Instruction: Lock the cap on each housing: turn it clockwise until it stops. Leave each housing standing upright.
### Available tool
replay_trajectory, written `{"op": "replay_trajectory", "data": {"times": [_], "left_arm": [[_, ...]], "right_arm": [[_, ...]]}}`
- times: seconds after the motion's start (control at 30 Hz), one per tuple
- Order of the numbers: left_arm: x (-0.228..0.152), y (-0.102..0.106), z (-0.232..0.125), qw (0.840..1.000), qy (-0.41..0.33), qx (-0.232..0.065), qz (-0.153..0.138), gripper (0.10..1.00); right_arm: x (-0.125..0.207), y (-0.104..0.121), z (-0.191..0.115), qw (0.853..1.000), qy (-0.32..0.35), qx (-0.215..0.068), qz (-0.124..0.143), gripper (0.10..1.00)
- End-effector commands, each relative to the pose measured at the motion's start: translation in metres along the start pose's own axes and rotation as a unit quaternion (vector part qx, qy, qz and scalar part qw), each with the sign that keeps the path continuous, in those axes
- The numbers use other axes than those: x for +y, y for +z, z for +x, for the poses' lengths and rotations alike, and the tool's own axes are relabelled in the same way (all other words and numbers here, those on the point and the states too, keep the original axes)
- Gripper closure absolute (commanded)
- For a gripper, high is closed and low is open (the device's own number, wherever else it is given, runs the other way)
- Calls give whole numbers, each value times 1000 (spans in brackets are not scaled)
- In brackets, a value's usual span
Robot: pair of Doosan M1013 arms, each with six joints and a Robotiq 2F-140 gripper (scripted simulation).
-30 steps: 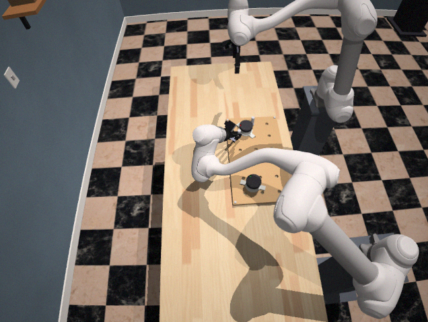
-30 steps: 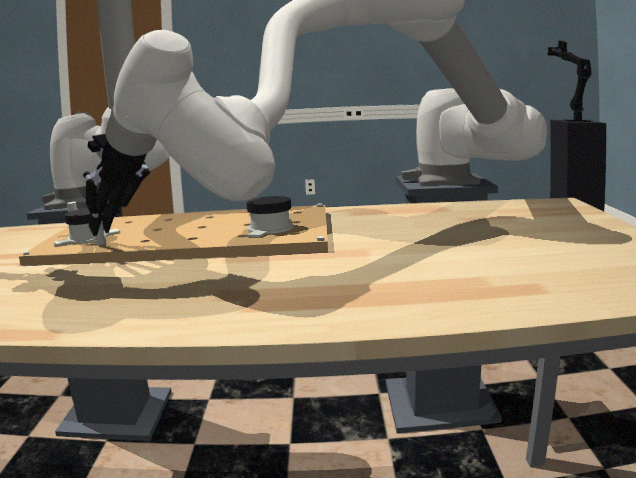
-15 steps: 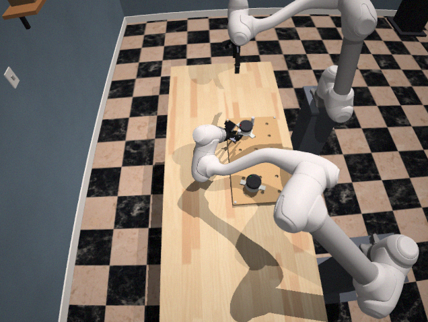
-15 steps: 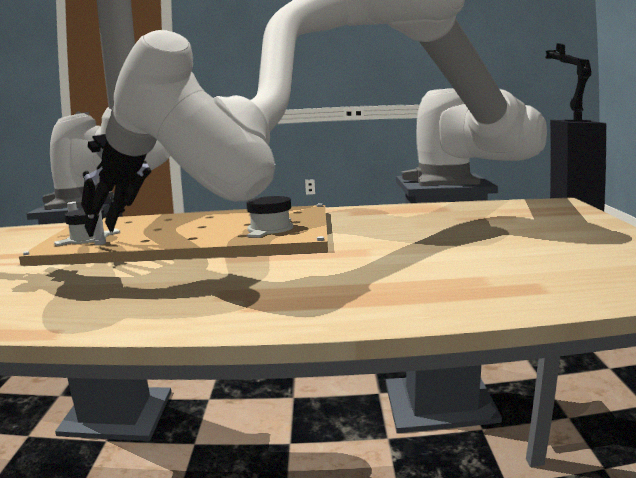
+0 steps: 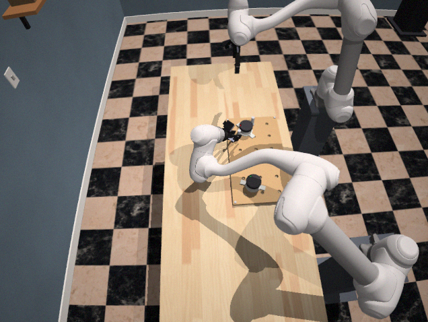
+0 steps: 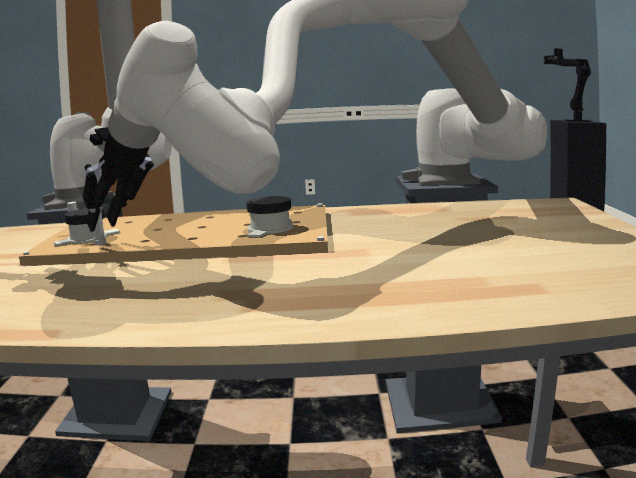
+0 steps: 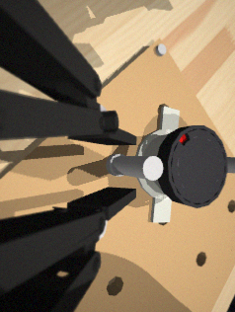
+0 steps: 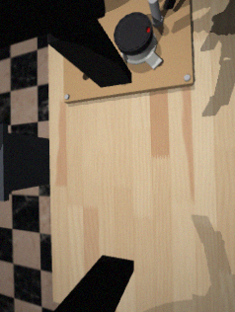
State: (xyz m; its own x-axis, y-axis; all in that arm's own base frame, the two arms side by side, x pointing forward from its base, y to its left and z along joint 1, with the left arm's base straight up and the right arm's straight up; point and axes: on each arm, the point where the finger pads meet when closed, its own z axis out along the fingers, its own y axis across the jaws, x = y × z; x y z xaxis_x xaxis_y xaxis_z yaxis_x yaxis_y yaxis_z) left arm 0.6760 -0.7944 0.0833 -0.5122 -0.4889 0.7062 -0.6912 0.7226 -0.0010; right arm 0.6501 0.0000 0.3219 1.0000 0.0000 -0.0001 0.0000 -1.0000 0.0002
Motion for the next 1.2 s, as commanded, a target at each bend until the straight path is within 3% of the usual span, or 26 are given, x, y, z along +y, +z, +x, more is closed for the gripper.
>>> {"op": "replay_trajectory", "data": {"times": [0.0, 0.17, 0.5, 1.03, 1.17], "left_arm": [[0, -18, 1, 1000, 1, 0, 1, 770], [0, -30, 2, 1000, 1, 0, 0, 770], [0, -73, 1, 1000, 1, 0, 0, 770], [0, -68, 2, 1000, 1, 0, -1, 770], [4, -79, -4, 1000, 30, -6, 2, 770]], "right_arm": [[0, -1, 0, 1000, 0, 1, 0, 98], [0, -1, 0, 1000, 0, 1, 0, 98], [0, -1, 0, 1000, 0, 1, 0, 98], [0, -1, 0, 1000, 0, 1, 0, 98], [0, -1, 0, 1000, 0, 1, 0, 98]]}}
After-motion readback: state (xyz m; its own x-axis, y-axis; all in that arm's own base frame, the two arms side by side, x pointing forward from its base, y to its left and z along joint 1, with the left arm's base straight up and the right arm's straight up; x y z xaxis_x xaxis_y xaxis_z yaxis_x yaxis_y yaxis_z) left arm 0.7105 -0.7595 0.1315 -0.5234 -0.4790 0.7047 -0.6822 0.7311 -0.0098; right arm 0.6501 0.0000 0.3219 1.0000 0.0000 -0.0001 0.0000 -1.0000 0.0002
